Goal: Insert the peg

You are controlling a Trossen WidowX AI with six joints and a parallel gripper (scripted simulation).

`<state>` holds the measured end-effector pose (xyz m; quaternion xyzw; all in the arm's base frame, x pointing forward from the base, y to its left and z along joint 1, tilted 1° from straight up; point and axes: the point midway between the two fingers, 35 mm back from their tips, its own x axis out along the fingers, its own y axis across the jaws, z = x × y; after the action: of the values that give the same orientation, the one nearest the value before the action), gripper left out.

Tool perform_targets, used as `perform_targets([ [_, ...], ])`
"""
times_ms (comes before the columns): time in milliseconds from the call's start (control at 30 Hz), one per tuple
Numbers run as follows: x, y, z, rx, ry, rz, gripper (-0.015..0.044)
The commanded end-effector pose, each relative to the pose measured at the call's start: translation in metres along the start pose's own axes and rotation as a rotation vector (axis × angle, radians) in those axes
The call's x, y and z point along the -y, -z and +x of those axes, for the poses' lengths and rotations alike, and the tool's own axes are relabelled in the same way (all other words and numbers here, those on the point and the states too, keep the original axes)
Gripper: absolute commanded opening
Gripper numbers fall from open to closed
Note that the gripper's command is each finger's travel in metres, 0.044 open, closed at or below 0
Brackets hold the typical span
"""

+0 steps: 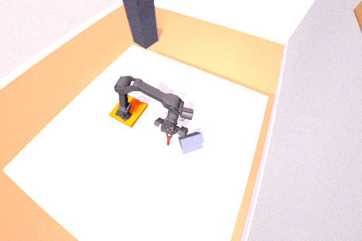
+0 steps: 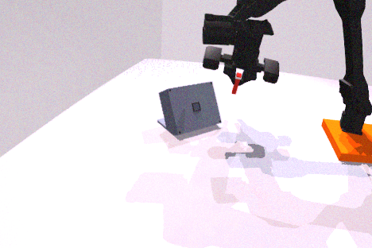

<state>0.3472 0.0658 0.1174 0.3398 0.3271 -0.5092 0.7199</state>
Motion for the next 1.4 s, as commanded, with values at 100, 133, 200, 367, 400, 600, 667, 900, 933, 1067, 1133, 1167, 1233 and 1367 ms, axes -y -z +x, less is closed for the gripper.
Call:
perform_targets([
  [100,-0.002,0.009,-0.004,0.025,-0.026,-0.047,0.0],
  [133,-0.002,0.01,-0.005,0.028,-0.03,-0.052,0.0],
  [200,-0.003,0.012,-0.007,0.035,-0.037,-0.064,0.0],
  [367,-0.005,0.018,-0.01,0.051,-0.056,-0.092,0.0],
  [400,-0.005,0.019,-0.011,0.054,-0.06,-0.098,0.0],
  [600,-0.007,0.026,-0.016,0.073,-0.083,-0.131,0.0],
  [667,-0.007,0.028,-0.017,0.079,-0.091,-0.142,0.0],
  [900,-0.009,0.036,-0.023,0.102,-0.118,-0.18,0.0],
  [933,-0.009,0.037,-0.024,0.105,-0.122,-0.186,0.0],
  [1067,-0.01,0.042,-0.027,0.118,-0.138,-0.207,0.0],
  [1133,-0.01,0.044,-0.029,0.125,-0.146,-0.218,0.0],
  [1167,-0.01,0.045,-0.03,0.128,-0.15,-0.223,0.0],
  [1233,-0.011,0.048,-0.032,0.135,-0.158,-0.234,0.0],
  [1367,-0.011,0.052,-0.035,0.148,-0.175,-0.254,0.0],
])
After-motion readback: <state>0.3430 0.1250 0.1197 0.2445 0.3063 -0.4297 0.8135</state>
